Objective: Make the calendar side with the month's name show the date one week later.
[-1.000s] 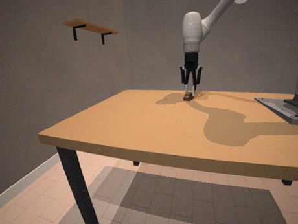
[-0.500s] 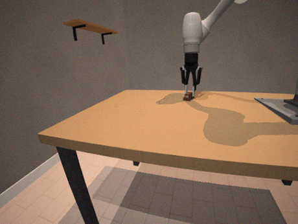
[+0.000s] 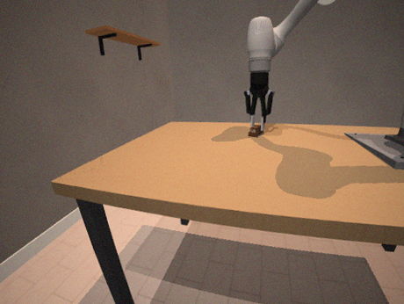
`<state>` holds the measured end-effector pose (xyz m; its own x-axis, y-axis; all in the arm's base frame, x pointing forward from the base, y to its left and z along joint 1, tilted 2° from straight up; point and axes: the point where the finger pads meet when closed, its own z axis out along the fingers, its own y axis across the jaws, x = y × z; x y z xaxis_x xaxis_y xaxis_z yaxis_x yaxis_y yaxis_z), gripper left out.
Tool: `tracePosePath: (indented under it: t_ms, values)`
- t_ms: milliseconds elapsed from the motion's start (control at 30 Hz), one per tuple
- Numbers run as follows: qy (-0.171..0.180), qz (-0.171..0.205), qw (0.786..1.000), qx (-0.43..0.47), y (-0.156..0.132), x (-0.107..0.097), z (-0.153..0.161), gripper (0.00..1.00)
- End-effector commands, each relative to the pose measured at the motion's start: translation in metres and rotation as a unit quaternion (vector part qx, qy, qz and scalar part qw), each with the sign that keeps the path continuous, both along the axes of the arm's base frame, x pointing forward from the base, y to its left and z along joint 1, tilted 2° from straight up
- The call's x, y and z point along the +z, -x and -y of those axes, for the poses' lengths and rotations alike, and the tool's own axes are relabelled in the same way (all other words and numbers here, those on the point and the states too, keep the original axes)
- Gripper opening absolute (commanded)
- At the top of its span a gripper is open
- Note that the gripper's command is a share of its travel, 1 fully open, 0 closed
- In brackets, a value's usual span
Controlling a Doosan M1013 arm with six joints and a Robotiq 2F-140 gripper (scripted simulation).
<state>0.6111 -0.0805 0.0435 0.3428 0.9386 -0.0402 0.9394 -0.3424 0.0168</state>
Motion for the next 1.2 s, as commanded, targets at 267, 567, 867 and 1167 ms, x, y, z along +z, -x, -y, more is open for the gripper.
tracePosePath:
  t_ms: [267,567,867,1167]
  values:
    - [0.0,0.0,1.0,0.0,0.0,0.0001,0.0,0.35]
    - [0.0,0.0,1.0,0.0,0.0,0.0001,0.0,0.24]
    - [0.0,0.0,1.0,0.0,0.0,0.0001,0.0,0.24]
    - [0.0,0.0,1.0,0.0,0.0,0.0001,0.0,0.24]
